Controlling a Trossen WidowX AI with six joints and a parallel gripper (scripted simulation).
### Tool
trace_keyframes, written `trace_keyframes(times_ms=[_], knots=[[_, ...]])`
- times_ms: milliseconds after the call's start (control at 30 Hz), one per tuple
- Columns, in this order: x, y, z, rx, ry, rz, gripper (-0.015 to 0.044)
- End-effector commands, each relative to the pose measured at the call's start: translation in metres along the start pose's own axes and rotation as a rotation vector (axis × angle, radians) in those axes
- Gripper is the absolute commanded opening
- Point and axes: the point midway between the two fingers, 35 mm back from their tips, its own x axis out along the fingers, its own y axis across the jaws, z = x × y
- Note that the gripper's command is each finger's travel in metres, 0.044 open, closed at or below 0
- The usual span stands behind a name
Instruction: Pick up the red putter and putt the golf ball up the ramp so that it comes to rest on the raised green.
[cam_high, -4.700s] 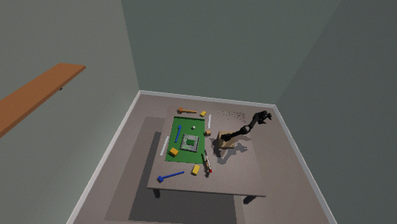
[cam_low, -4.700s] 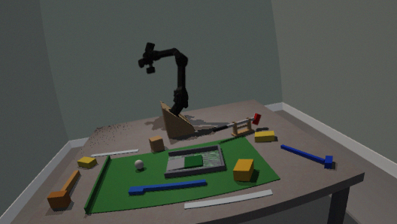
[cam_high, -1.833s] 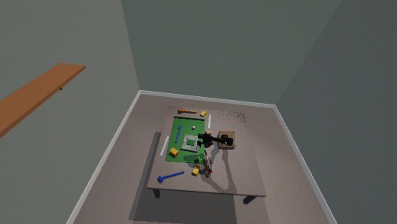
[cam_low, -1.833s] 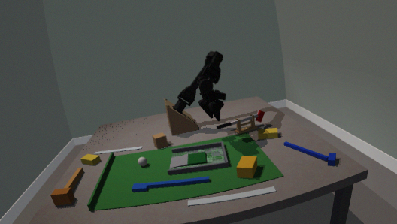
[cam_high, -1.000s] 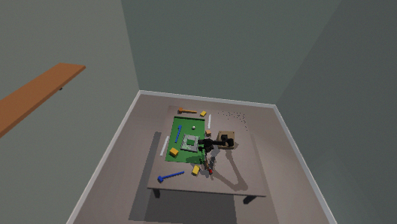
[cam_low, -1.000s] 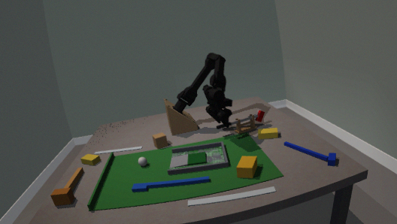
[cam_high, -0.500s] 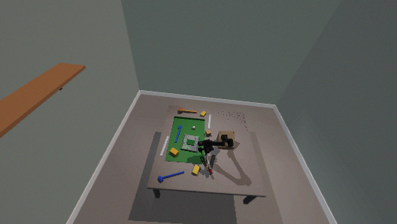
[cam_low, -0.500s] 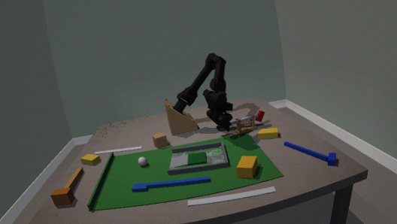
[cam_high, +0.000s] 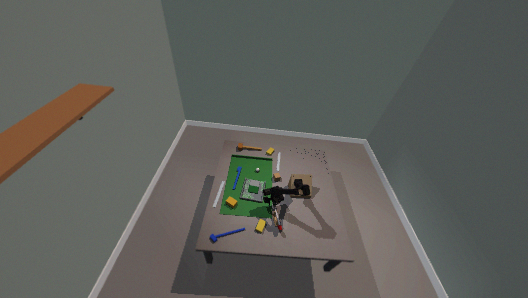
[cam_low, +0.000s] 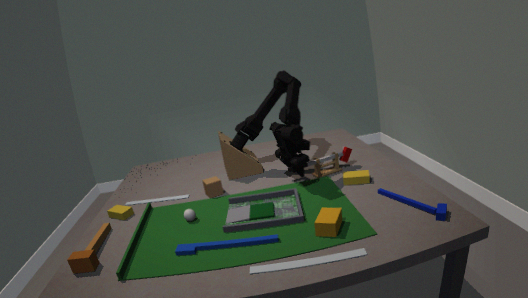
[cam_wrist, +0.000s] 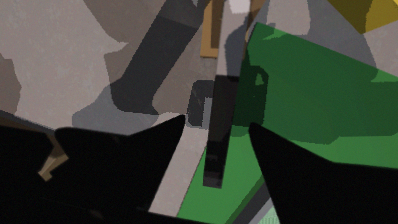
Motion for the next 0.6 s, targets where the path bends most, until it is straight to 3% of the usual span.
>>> trace_keyframes(times_ms=[0, 233, 567], knots=[[-0.0005, -0.0003, 0.0003, -0.001, 0.000, -0.001, 0.0230], [-0.0005, -0.0003, 0.0003, -0.001, 0.000, -0.001, 0.0046], [-0.0046, -0.0011, 0.0005, -0.001, 0.003, -0.001, 0.0000]])
